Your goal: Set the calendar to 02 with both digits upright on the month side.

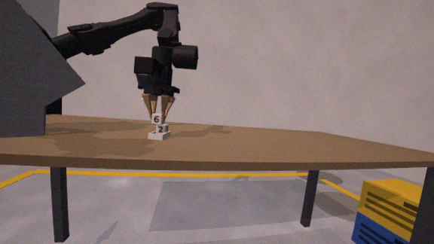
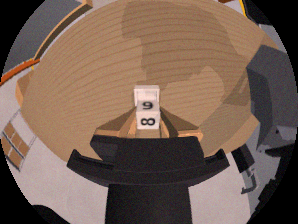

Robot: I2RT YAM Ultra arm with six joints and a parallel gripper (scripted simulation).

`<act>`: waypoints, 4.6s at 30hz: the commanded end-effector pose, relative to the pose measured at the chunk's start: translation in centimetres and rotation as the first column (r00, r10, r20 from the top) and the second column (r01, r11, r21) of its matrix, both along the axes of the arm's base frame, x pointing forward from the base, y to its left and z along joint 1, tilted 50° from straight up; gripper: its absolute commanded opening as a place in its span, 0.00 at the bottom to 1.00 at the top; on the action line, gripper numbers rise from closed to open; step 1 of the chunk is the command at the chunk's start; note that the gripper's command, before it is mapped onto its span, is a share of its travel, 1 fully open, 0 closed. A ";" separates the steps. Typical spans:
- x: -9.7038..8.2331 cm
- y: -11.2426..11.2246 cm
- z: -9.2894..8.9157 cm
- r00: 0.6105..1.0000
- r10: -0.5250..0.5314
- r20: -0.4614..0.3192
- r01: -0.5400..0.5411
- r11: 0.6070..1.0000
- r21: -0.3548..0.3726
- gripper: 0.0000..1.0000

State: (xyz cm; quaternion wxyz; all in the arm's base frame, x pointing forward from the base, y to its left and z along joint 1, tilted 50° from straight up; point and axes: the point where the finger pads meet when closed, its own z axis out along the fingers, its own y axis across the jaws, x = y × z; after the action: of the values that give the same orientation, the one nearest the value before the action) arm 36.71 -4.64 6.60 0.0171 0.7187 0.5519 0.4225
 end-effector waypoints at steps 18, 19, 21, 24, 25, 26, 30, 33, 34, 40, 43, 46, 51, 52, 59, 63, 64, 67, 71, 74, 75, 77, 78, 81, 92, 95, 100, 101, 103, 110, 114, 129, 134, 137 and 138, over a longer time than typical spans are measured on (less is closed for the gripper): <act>0.0 -0.6 0.2 1.000 -0.013 0.005 0.013 1.000 -0.005 0.26; 0.0 -0.6 0.2 1.000 -0.013 0.005 0.013 1.000 -0.005 0.26; 0.0 -0.6 0.2 1.000 -0.013 0.005 0.013 1.000 -0.005 0.26; 0.1 -0.6 0.2 1.000 -0.014 0.005 0.014 1.000 -0.005 0.26; 0.1 -0.6 0.2 1.000 -0.014 0.005 0.014 1.000 -0.005 0.26; 0.1 -0.6 0.2 1.000 -0.014 0.005 0.014 1.000 -0.005 0.26; 0.1 -0.6 0.2 1.000 -0.014 0.005 0.014 1.000 -0.004 0.26; 0.1 -0.6 0.2 1.000 -0.014 0.005 0.014 1.000 -0.004 0.26; 0.2 -0.6 0.3 1.000 -0.014 0.005 0.014 1.000 -0.004 0.26; 0.2 -0.7 0.3 1.000 -0.014 0.005 0.014 1.000 -0.004 0.26; 0.2 -0.7 0.3 1.000 -0.014 0.005 0.014 1.000 -0.004 0.26; 0.2 -0.7 0.3 1.000 -0.014 0.005 0.014 1.000 -0.004 0.26; 0.2 -0.7 0.3 1.000 -0.014 0.005 0.014 1.000 -0.004 0.26; 0.2 -0.7 0.3 1.000 -0.014 0.005 0.014 1.000 -0.004 0.26; 0.2 -0.7 0.3 1.000 -0.014 0.005 0.014 1.000 -0.004 0.26; 0.2 -0.7 0.3 1.000 -0.014 0.005 0.014 1.000 -0.004 0.26; 0.2 -0.7 0.3 1.000 -0.014 0.005 0.014 1.000 -0.004 0.26; 0.2 -0.7 0.3 1.000 -0.014 0.005 0.014 1.000 -0.004 0.26; 0.2 -0.7 0.3 1.000 -0.014 0.005 0.014 1.000 -0.004 0.26; 0.2 -0.7 0.3 1.000 -0.014 0.005 0.014 1.000 -0.004 0.26; 0.2 -0.7 0.3 1.000 -0.014 0.005 0.014 1.000 -0.004 0.26; 0.2 -0.7 0.3 1.000 -0.014 0.005 0.014 1.000 -0.004 0.26; 0.2 -0.7 0.3 1.000 -0.014 0.005 0.014 1.000 -0.004 0.26; 0.2 -0.7 0.3 1.000 -0.014 0.005 0.014 1.000 -0.004 0.26; 0.2 -0.7 0.3 1.000 -0.014 0.005 0.014 1.000 -0.004 0.26; 0.2 -0.6 0.2 1.000 -0.014 0.005 0.014 1.000 -0.004 0.26; 0.3 -0.6 0.1 1.000 -0.014 0.005 0.014 1.000 -0.004 0.26; 0.3 -0.6 0.1 1.000 -0.014 0.005 0.014 1.000 -0.004 0.26; 0.3 -0.5 0.1 1.000 -0.014 0.005 0.014 1.000 -0.004 0.26; 0.6 -0.3 -0.2 1.000 -0.014 0.005 0.014 1.000 -0.004 0.26; 0.8 -0.2 -0.4 1.000 -0.014 0.005 0.014 1.000 -0.004 0.26; 1.5 0.2 -1.1 1.000 -0.014 0.005 0.014 1.000 -0.004 0.26; 1.5 0.3 -1.1 1.000 -0.014 0.005 0.014 1.000 -0.004 0.26; 1.5 0.3 -1.1 1.000 -0.014 0.005 0.014 1.000 -0.004 0.26; 1.5 0.3 -1.1 1.000 -0.014 0.005 0.014 1.000 -0.004 0.26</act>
State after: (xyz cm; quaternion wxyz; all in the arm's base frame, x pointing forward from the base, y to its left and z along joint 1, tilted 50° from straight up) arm 38.29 -4.12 5.45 0.0191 0.7193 0.5492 0.4250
